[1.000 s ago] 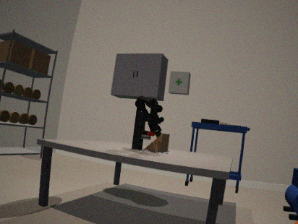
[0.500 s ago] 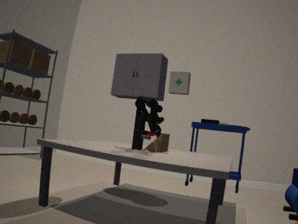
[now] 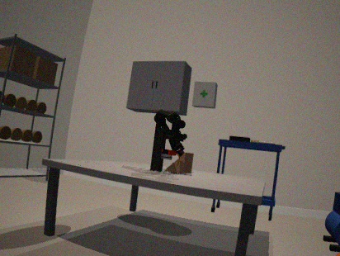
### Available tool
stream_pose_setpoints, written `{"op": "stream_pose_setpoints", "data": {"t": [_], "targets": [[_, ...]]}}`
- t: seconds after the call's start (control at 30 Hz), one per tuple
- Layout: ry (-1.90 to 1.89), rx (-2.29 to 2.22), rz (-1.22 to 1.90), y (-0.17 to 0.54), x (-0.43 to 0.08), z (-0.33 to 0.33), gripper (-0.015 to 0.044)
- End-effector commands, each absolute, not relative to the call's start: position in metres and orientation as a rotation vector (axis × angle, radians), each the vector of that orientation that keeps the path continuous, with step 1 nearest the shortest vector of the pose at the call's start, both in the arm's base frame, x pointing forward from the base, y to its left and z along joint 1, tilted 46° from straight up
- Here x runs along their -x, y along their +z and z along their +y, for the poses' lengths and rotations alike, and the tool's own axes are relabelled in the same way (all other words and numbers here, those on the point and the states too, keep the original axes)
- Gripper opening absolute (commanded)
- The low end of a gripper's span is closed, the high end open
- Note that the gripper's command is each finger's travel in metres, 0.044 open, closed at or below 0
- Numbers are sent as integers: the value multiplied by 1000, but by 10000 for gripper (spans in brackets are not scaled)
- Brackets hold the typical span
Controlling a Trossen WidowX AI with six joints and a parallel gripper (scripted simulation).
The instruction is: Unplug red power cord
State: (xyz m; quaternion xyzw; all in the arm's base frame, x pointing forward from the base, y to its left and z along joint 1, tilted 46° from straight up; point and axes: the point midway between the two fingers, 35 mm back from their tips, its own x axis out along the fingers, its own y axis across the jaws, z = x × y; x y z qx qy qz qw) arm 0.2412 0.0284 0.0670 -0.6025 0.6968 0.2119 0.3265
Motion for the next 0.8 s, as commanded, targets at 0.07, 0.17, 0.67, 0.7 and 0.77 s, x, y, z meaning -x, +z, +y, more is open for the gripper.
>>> {"op": "stream_pose_setpoints", "data": {"t": [0.07,0.17,0.67,0.7,0.77], "targets": [[554,1577,1825,67,-241,29,0],[554,1577,1825,67,-241,29,0],[555,1578,1825,67,-241,29,0],[555,1578,1825,67,-241,29,0],[555,1578,1825,65,-242,30,0]]}}
